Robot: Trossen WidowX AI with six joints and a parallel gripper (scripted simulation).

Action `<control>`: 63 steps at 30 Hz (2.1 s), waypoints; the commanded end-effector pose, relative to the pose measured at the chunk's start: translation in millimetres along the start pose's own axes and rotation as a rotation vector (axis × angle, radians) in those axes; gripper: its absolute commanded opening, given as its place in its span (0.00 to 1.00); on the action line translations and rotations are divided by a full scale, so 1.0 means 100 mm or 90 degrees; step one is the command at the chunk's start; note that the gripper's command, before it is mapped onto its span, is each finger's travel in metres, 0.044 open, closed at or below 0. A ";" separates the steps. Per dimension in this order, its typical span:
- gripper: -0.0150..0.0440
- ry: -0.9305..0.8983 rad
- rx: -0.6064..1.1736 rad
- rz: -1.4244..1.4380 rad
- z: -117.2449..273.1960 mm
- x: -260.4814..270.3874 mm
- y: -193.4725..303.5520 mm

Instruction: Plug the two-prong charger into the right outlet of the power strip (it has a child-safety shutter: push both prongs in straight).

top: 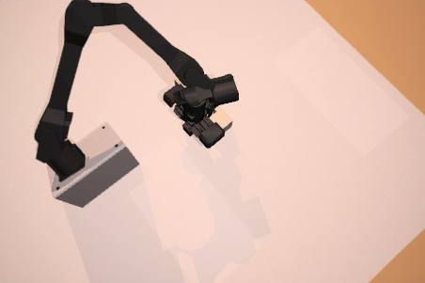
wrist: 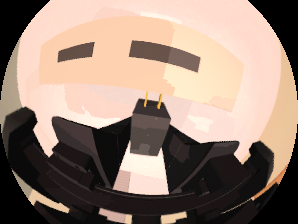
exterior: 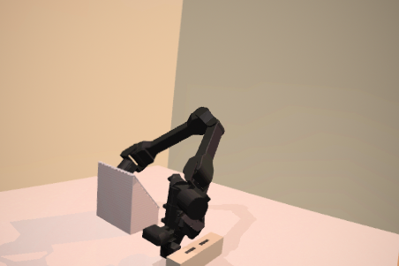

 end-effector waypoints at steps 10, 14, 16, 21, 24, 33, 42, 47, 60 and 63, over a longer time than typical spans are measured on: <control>0.25 -0.002 -0.001 -0.003 0.00 0.00 -0.02; 0.25 -0.002 -0.001 -0.003 0.00 0.00 -0.03; 0.25 -0.002 -0.001 -0.003 0.00 0.00 -0.04; 0.25 -0.002 -0.001 -0.003 0.00 0.00 -0.05; 0.25 -0.002 -0.001 -0.003 0.00 0.00 -0.06; 0.25 -0.002 -0.001 -0.003 0.00 0.00 -0.08; 0.25 -0.002 -0.001 -0.003 0.01 -0.01 -0.10; 0.25 -0.002 -0.001 -0.003 0.01 -0.01 -0.11; 0.25 -0.002 -0.001 -0.003 0.01 -0.01 -0.14; 0.25 -0.002 -0.001 -0.003 0.01 -0.01 -0.14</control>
Point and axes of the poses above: the point midway between the two fingers, 35 mm back from their tips, its own z axis back along the fingers, its own x axis across the jaws, y = z × x, the point moved 3 cm from there along z, back along the fingers, and after that the axes turned 3 degrees about z, right-handed, at the moved point
